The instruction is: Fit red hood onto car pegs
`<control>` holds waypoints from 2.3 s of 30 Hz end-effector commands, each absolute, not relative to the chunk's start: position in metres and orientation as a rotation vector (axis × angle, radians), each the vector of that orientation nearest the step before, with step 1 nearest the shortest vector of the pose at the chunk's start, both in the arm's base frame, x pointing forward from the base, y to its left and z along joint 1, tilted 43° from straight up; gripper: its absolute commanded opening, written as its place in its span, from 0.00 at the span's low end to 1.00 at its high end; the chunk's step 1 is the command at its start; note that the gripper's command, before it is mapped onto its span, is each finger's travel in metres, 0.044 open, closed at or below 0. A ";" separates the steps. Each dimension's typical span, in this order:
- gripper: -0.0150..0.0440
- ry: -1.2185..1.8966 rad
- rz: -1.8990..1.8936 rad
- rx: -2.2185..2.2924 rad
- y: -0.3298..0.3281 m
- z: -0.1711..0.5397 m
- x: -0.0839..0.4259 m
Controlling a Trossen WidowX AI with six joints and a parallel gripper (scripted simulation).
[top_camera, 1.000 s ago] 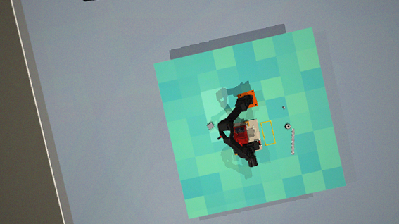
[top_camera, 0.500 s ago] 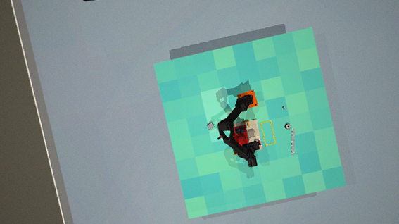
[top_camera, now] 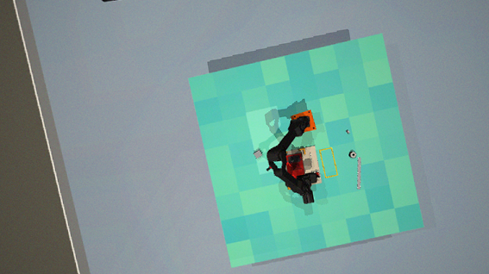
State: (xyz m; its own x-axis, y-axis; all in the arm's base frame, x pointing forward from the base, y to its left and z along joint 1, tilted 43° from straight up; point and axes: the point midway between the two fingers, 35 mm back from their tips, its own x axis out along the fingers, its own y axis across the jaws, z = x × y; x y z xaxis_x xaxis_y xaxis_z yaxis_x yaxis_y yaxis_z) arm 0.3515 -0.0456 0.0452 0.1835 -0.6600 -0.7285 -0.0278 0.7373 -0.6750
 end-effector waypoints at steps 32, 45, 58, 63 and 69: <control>1.00 1.341 -0.495 -0.632 -0.004 0.089 0.343; 1.00 1.342 -0.497 -0.633 0.004 0.098 0.340; 1.00 1.342 -0.497 -0.633 0.004 0.098 0.340; 1.00 1.342 -0.497 -0.633 0.004 0.098 0.340; 1.00 1.342 -0.497 -0.633 0.004 0.098 0.340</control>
State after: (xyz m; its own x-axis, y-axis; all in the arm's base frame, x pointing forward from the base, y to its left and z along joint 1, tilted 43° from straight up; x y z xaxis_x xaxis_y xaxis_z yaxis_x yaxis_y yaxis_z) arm 0.3393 0.0037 0.0978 0.1679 -0.6615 -0.7309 -0.0328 0.7373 -0.6748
